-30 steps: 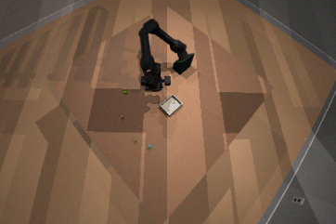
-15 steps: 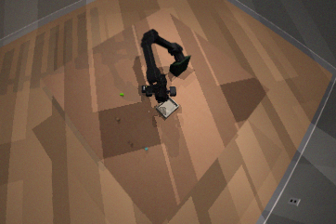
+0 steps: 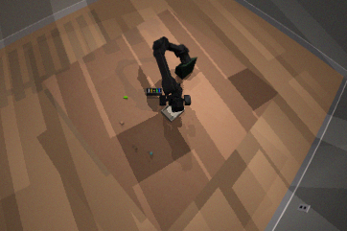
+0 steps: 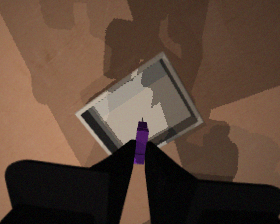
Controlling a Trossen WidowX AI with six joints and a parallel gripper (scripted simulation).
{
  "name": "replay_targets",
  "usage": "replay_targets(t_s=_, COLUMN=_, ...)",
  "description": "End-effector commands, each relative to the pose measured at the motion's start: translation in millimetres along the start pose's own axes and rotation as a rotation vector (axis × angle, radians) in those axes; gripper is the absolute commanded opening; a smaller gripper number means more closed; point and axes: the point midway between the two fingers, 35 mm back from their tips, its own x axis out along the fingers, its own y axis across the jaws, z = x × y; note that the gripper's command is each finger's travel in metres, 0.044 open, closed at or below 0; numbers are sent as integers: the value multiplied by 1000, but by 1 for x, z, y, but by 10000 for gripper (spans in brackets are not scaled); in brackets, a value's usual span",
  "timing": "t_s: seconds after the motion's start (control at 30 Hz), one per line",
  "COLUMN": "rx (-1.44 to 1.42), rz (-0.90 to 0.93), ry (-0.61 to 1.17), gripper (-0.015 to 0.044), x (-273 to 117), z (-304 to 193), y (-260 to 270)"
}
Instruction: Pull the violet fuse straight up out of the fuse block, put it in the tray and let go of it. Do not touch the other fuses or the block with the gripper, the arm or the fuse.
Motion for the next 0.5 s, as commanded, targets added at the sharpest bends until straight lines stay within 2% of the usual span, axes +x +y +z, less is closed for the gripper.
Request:
replay_targets(t_s=0.0, rx=7, rz=4, ry=-2, gripper=0, x=3, z=2, y=2)
replay_targets(t_s=0.47, rx=7, rz=4, ry=-1, gripper=0, x=26, z=3, y=1)
